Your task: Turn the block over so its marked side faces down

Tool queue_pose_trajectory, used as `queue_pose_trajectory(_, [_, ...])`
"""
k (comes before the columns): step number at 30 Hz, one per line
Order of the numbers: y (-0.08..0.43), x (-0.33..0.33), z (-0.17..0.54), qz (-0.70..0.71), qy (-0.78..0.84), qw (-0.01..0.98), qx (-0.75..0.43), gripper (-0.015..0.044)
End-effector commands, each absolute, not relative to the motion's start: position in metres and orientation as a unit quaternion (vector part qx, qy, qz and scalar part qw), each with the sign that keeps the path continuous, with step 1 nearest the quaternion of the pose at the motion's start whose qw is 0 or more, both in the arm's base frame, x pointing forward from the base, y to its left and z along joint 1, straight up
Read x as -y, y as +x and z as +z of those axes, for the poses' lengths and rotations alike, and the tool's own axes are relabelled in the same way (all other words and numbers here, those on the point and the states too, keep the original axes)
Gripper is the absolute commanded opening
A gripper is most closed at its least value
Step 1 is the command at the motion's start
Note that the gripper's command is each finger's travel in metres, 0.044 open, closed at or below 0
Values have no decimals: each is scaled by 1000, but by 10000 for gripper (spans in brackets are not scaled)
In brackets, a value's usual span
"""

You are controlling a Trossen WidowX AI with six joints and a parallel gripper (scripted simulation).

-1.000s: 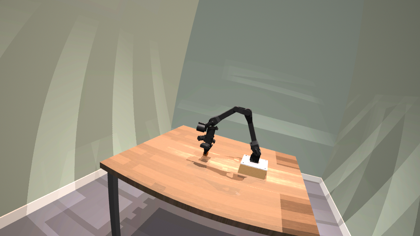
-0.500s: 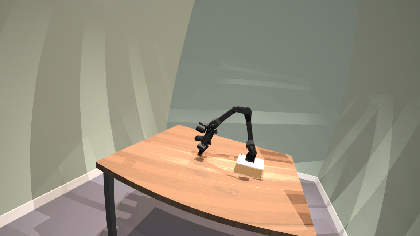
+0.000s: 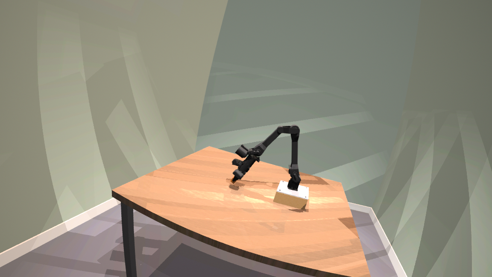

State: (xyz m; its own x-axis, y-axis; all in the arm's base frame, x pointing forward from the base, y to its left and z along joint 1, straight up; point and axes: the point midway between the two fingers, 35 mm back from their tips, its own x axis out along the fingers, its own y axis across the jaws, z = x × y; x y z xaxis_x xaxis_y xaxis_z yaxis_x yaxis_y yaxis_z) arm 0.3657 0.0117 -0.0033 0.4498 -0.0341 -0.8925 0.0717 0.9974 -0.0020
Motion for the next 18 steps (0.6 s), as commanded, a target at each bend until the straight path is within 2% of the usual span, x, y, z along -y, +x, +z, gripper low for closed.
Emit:
queue_pose_trajectory(1, [364,-11,-1,-34,19,866,-498,0])
queue_pose_trajectory(18, [375,-12,-22,-35,14,906,-423,0])
